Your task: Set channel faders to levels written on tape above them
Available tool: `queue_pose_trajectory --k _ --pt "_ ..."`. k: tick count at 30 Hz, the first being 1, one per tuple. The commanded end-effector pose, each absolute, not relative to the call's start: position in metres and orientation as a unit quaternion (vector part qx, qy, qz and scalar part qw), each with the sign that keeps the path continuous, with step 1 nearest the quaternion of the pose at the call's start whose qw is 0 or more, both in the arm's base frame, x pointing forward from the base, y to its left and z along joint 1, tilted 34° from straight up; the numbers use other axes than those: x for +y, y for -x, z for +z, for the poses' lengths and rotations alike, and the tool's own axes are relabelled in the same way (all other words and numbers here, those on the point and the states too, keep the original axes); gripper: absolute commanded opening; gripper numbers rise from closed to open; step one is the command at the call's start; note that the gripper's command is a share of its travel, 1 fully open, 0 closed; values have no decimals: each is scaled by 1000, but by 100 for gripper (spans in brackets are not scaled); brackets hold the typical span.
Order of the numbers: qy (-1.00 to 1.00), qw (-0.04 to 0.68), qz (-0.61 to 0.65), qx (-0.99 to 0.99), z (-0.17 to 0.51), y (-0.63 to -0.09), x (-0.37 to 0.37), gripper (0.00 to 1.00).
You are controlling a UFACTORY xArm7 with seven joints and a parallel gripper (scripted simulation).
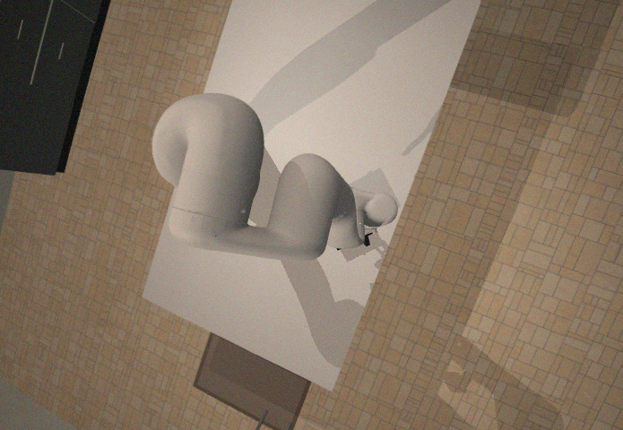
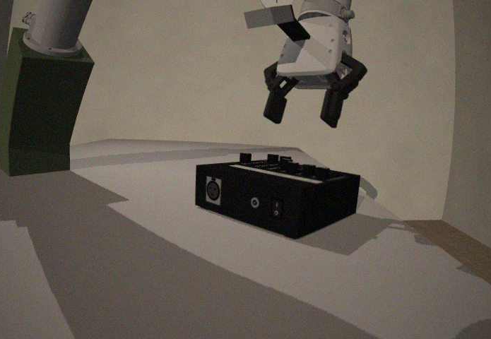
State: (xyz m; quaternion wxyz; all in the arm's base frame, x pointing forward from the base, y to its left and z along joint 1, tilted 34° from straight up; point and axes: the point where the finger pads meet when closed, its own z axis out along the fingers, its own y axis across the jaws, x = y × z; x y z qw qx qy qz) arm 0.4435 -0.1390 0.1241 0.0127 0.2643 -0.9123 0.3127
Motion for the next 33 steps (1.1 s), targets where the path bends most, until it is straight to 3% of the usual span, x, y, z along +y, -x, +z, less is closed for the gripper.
queue_pose_trajectory --k 1,22,33 --pt "-265 12 313 -912 125 -444 -139 100" --pt "-283 14 316 -906 130 -445 -139 100" --pt "-514 54 338 -787 184 -441 -140 100"
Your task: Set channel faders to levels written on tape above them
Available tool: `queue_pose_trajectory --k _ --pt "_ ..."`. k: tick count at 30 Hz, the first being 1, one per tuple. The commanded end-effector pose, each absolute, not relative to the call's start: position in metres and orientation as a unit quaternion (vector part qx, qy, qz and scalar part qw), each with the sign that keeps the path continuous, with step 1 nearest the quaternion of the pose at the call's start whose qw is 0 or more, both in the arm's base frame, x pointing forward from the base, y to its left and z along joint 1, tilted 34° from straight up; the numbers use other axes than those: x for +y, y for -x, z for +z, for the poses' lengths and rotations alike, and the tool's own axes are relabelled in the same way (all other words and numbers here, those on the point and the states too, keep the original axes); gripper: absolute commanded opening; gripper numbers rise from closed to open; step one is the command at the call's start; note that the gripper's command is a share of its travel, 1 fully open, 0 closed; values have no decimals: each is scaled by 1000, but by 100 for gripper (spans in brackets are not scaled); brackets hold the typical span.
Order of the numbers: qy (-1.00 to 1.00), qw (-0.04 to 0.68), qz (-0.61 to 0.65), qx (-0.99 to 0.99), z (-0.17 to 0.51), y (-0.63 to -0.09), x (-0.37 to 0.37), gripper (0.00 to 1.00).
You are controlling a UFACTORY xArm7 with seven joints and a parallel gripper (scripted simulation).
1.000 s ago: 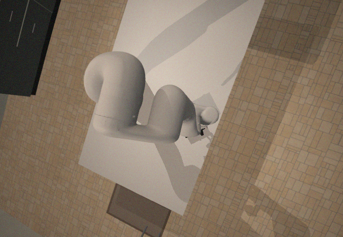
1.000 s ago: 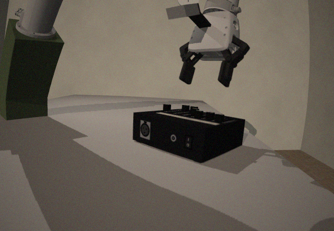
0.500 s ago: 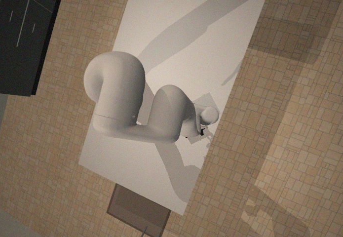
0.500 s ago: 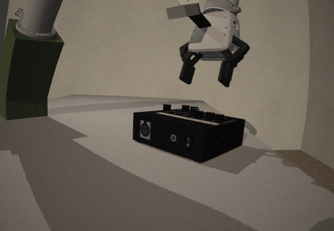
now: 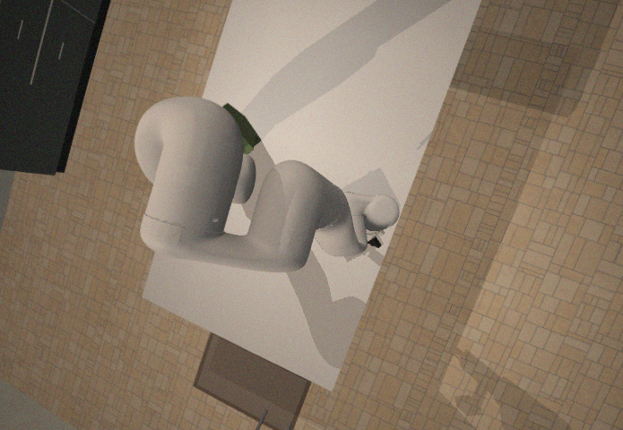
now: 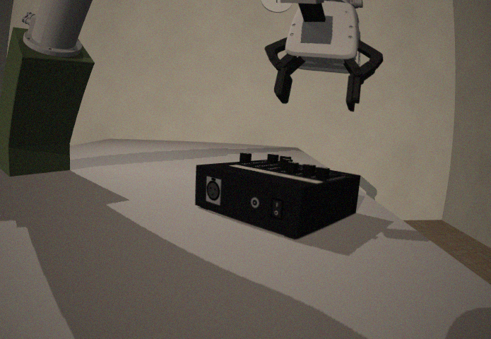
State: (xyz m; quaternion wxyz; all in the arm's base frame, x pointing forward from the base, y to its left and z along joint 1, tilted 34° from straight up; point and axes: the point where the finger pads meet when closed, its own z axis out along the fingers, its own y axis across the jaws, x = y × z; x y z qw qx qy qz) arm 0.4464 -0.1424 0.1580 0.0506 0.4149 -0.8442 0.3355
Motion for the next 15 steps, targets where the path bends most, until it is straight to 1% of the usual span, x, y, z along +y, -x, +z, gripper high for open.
queue_pose_trajectory --k 1,9,15 --pt "-514 54 338 -787 184 -441 -140 100" --pt "-670 111 341 -650 211 -428 -139 100" --pt "-760 158 336 -533 206 -414 -135 100"
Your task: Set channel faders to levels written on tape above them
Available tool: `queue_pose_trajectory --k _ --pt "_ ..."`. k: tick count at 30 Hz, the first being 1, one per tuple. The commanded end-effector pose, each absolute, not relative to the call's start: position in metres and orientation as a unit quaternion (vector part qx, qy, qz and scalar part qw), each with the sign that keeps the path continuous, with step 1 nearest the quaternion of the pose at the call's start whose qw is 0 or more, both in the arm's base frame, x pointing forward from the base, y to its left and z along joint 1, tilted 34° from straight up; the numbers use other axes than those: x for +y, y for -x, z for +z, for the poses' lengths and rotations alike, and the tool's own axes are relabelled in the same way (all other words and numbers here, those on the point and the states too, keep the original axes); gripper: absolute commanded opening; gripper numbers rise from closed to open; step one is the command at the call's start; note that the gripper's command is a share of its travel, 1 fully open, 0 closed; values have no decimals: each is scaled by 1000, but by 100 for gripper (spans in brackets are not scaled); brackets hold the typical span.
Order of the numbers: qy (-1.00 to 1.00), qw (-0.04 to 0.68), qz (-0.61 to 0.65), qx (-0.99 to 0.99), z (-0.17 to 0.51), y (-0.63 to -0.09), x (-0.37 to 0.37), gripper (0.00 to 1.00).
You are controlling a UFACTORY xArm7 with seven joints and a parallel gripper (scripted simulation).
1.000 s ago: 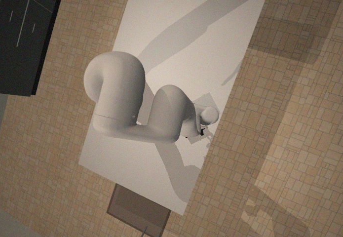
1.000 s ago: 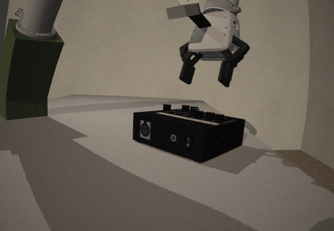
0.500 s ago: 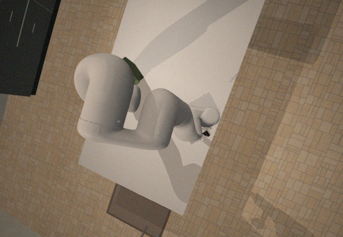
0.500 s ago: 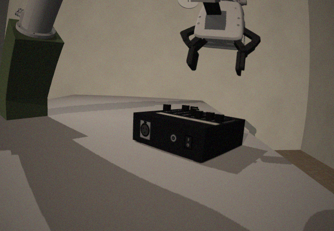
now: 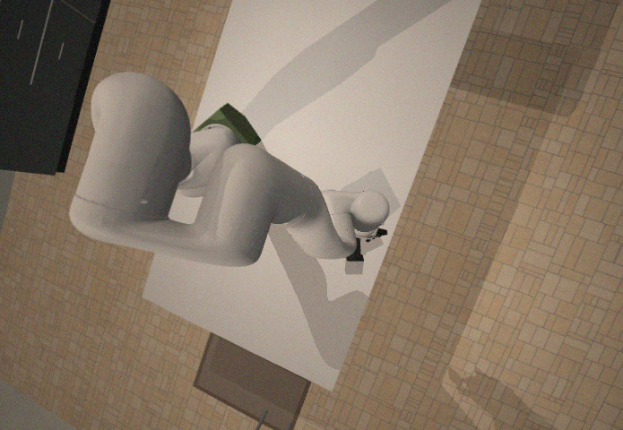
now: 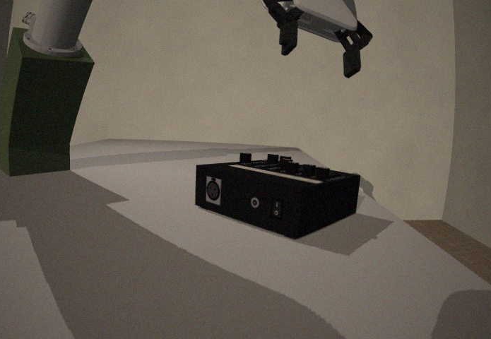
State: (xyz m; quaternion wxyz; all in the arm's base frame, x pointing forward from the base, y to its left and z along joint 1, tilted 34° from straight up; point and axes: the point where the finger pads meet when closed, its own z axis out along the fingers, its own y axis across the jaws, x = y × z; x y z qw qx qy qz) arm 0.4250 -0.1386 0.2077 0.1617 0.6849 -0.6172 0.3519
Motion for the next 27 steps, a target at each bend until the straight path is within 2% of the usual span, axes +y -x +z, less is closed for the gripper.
queue_pose_trajectory --k 1,4,12,19,27 --pt "-774 164 334 -512 203 -412 -133 100" --pt "-788 170 331 -490 200 -409 -132 100" --pt "-897 200 291 -266 180 -397 -123 100" --pt "-944 195 248 -92 176 -395 -121 100" --pt "-953 187 233 -52 176 -395 -121 100"
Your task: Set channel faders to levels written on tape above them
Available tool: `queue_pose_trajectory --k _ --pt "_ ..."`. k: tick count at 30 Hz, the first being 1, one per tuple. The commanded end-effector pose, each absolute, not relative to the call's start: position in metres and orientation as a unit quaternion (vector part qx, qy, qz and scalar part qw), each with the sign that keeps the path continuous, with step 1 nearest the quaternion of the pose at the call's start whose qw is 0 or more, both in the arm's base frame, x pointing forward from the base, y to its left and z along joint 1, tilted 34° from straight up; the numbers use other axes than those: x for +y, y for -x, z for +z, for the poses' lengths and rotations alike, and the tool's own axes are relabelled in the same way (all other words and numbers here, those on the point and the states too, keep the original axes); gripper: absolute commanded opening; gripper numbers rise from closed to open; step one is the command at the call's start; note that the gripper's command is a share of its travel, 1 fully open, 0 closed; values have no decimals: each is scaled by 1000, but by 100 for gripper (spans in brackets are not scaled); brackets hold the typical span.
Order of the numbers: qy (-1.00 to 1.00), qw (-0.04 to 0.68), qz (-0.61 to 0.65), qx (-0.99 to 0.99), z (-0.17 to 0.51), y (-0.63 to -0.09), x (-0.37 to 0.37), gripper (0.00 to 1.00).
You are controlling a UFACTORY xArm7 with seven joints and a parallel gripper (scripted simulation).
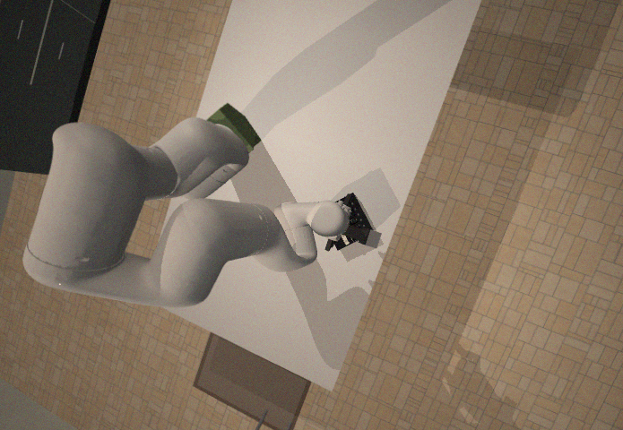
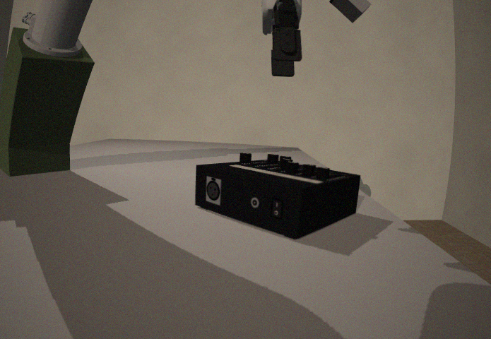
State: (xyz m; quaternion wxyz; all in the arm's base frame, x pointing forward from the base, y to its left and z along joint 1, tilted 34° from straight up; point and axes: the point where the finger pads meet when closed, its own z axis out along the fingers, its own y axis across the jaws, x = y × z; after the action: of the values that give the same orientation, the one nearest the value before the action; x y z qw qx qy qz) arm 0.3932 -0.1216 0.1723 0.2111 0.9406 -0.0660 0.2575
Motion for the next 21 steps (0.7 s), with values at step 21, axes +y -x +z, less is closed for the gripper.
queue_pose_trajectory --k 21 --pt "-898 163 277 -302 209 -408 -127 100"
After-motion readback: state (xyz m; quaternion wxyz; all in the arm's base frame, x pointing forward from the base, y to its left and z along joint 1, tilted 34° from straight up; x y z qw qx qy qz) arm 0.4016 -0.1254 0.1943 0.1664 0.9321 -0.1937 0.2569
